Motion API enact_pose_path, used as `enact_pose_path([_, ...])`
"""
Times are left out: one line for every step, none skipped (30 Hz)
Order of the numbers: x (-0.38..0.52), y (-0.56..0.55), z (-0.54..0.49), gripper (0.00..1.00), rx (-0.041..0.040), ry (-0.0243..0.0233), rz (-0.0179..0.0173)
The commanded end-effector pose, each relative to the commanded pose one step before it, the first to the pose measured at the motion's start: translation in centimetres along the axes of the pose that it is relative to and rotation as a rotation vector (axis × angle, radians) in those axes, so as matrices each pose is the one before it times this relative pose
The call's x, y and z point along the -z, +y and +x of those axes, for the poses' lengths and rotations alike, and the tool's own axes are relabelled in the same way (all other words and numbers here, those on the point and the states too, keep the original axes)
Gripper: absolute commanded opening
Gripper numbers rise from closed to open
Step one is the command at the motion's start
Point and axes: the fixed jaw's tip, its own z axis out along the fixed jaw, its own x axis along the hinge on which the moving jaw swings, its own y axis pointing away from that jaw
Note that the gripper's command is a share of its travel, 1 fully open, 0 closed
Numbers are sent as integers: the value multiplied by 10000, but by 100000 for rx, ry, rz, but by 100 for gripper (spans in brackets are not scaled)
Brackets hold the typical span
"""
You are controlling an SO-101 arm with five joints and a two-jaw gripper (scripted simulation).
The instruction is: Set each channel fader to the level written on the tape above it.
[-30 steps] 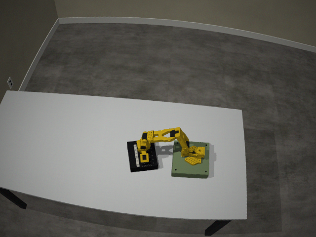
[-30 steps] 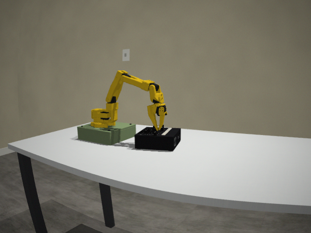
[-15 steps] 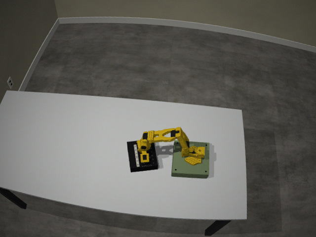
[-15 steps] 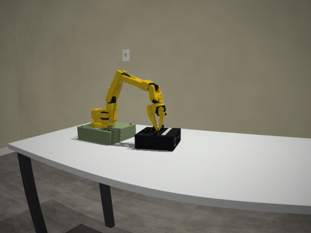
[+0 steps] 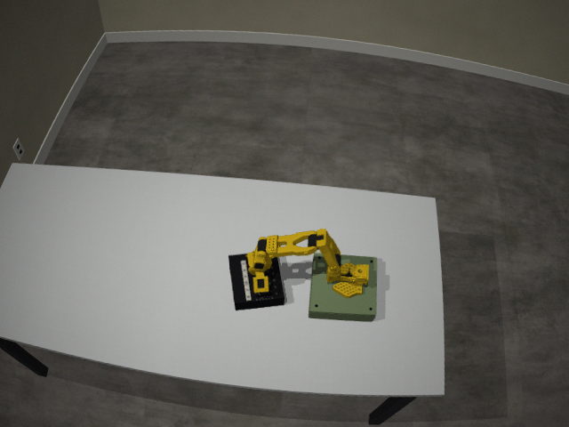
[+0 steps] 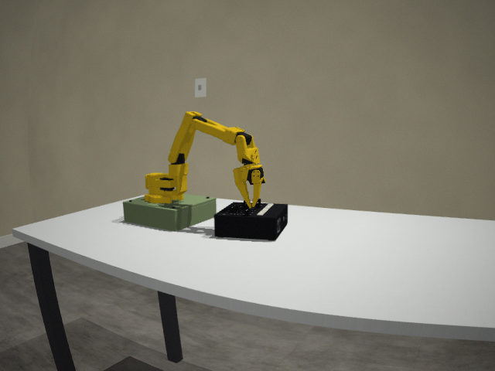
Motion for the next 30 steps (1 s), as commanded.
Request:
enact_pose_path([-23092, 31426, 1030, 0, -2061, -2933, -15038])
enact_pose_path([-263, 282, -24, 0, 0, 0, -1])
enact_pose_path([-271, 291, -25, 0, 0, 0, 1])
enact_pose_path([-263, 284, -25, 0, 0, 0, -1])
enact_pose_path([-233, 253, -23, 0, 0, 0, 1])
enact_pose_path([-192, 210, -18, 0, 0, 0, -1])
enact_pose_path([-138, 151, -14, 0, 0, 0, 1])
enact_pose_path([-85, 93, -8, 0, 0, 0, -1])
enact_pose_path([-35, 38, -4, 0, 0, 0, 1])
enact_pose_path([-6, 8, 0, 0, 0, 0, -1])
enact_pose_path([0, 0, 0, 0, 0, 0, 0])
enact_pose_path([0, 0, 0, 0, 0, 0, 0])
enact_pose_path([-5, 4, -1, 0, 0, 0, 1])
enact_pose_path([-38, 34, -3, 0, 0, 0, -1])
enact_pose_path([-86, 75, -8, 0, 0, 0, 1])
enact_pose_path([-144, 127, -13, 0, 0, 0, -1])
enact_pose_path([-197, 172, -18, 0, 0, 0, 1])
enact_pose_path([-242, 213, -22, 0, 0, 0, -1])
enact_pose_path([-269, 237, -25, 0, 0, 0, 1])
enact_pose_path([-279, 249, -26, 0, 0, 0, -1])
enact_pose_path([-268, 239, -26, 0, 0, 0, 1])
enact_pose_path([-240, 216, -23, 0, 0, 0, -1])
enact_pose_path([-195, 175, -19, 0, 0, 0, 1])
enact_pose_path([-143, 130, -14, 0, 0, 0, -1])
enact_pose_path([-85, 77, -9, 0, 0, 0, 1])
enact_pose_path([-37, 34, -3, 0, 0, 0, -1])
enact_pose_path([-5, 4, -1, 0, 0, 0, 1])
enact_pose_path([0, 0, 0, 0, 0, 0, 0])
enact_pose_path([0, 0, 0, 0, 0, 0, 0])
enact_pose_path([-7, 6, 0, 0, 0, 0, -1])
